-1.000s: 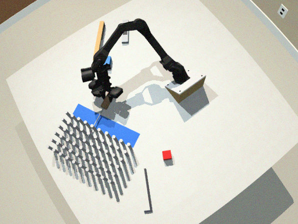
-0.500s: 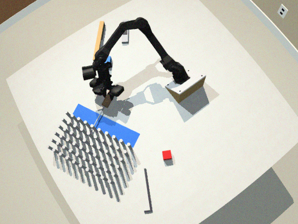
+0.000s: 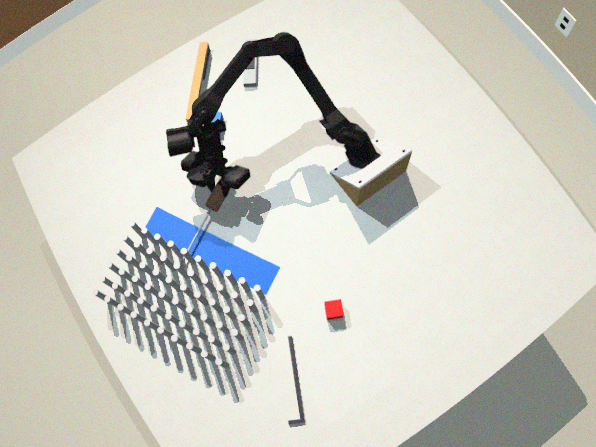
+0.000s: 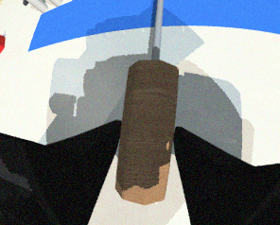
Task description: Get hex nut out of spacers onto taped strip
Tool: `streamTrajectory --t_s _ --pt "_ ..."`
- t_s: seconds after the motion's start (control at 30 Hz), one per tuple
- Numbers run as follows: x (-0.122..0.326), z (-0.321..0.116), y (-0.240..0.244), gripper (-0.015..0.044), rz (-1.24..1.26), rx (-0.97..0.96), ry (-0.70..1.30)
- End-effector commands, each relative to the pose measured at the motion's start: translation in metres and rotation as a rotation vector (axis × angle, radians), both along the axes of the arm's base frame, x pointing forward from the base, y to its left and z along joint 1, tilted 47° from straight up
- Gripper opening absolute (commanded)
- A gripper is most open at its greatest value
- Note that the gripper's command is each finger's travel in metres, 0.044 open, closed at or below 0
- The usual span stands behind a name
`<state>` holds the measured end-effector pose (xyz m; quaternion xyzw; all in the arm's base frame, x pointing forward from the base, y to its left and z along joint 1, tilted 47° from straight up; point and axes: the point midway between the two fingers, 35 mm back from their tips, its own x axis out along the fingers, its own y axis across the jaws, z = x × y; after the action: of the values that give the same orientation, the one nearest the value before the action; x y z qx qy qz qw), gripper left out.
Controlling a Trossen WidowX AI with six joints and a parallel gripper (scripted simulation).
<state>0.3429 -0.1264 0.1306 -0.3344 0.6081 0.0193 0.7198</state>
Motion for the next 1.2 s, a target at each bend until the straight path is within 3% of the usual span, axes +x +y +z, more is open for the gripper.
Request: streamTrajectory --t_s 0.0,1.17 --pt "-0.003 0.0 0.001 0.0 0.006 0.007 0.003" --pt "-0.026 0.008 -0.007 0.0 0.006 0.006 0.003"
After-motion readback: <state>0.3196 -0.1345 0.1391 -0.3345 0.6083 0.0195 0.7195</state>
